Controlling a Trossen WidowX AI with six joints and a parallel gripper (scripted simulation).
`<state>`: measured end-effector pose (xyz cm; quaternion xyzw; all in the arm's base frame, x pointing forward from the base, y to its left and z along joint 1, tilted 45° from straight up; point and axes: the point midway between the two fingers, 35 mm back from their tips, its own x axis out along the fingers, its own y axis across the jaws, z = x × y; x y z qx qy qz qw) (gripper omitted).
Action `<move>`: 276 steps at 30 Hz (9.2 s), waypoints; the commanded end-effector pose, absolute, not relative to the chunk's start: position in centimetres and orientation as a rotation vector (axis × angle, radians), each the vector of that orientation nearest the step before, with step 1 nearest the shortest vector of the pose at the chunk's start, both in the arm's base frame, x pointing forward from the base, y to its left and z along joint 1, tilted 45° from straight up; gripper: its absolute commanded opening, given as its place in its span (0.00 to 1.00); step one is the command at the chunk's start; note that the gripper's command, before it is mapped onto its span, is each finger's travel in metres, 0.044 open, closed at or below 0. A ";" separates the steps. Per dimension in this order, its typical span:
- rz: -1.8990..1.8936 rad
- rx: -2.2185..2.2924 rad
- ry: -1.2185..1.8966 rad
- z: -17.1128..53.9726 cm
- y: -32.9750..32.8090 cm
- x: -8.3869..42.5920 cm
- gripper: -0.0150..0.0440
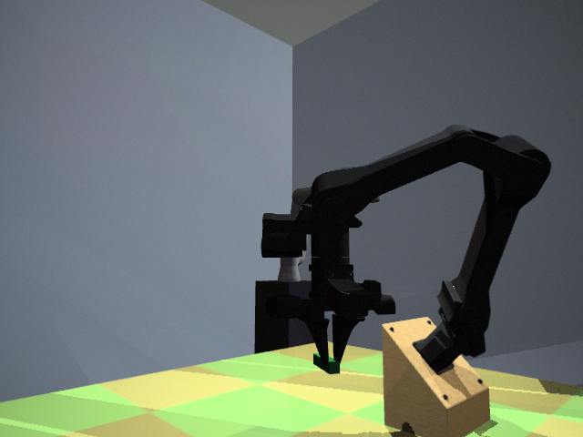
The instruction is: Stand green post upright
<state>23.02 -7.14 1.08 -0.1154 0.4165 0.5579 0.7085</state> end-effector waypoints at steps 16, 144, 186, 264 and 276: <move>1.052 -0.011 1.111 3.7 -6.1 26.4 0.29; 0.062 0.625 1.436 10.5 4.2 33.3 0.29; -0.092 0.511 1.230 9.4 4.6 33.8 0.29; -0.287 0.534 0.718 11.0 5.3 33.8 0.29; -0.306 0.564 0.632 11.5 5.3 33.6 0.29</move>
